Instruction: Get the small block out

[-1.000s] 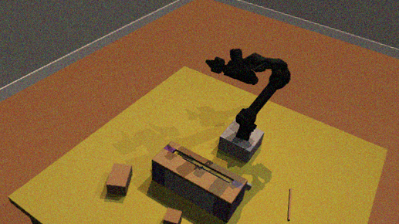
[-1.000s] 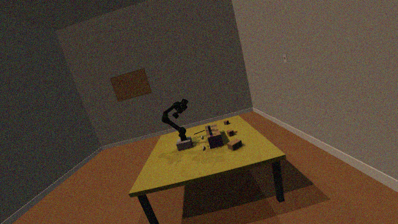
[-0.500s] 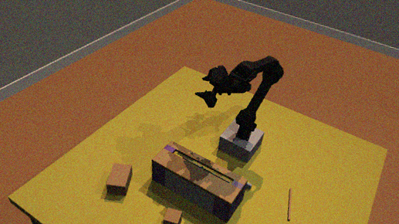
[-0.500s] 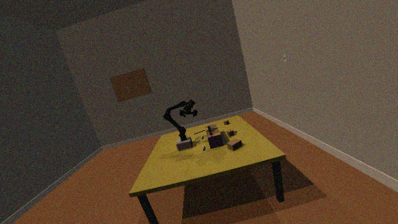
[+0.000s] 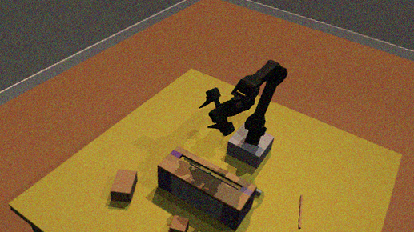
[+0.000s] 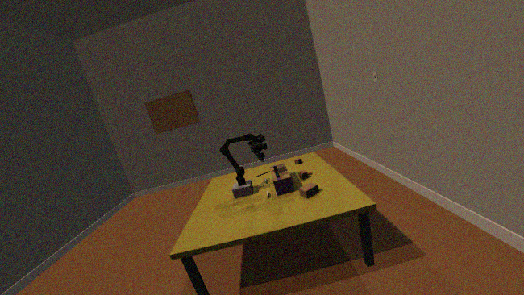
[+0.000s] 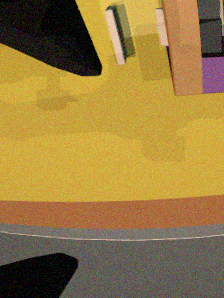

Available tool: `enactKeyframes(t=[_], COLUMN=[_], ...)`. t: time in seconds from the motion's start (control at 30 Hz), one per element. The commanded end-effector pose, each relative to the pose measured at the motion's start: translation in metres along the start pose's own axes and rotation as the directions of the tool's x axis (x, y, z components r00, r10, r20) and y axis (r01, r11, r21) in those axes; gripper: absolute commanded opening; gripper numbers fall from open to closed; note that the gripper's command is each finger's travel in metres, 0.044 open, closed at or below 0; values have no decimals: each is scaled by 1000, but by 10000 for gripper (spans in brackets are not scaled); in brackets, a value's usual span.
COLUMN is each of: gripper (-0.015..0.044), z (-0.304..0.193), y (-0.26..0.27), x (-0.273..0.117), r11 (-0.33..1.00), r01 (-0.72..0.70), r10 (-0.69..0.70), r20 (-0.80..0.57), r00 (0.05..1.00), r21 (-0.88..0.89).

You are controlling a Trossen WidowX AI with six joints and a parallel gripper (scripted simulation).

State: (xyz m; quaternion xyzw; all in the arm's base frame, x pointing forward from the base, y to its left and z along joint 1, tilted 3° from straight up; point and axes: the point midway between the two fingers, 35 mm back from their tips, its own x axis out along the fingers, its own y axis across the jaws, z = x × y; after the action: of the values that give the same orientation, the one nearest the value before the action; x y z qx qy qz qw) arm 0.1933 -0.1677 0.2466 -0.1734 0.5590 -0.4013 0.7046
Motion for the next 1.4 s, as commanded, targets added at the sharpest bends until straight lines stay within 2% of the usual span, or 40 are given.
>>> enactKeyframes(t=[0.0,0.27,0.53,1.37], gripper=[400,400,400,400], z=[19,21,15,13], y=[74,130,181,190], x=[7,7,2,8], r11=[734,288,-190,-198], r01=[-213,-259,-174,-172], r10=[232,371,473,475], r20=[-57,-142,-246,-248], r00=[971,918,846,844], r21=[-645,-922,-966,-965])
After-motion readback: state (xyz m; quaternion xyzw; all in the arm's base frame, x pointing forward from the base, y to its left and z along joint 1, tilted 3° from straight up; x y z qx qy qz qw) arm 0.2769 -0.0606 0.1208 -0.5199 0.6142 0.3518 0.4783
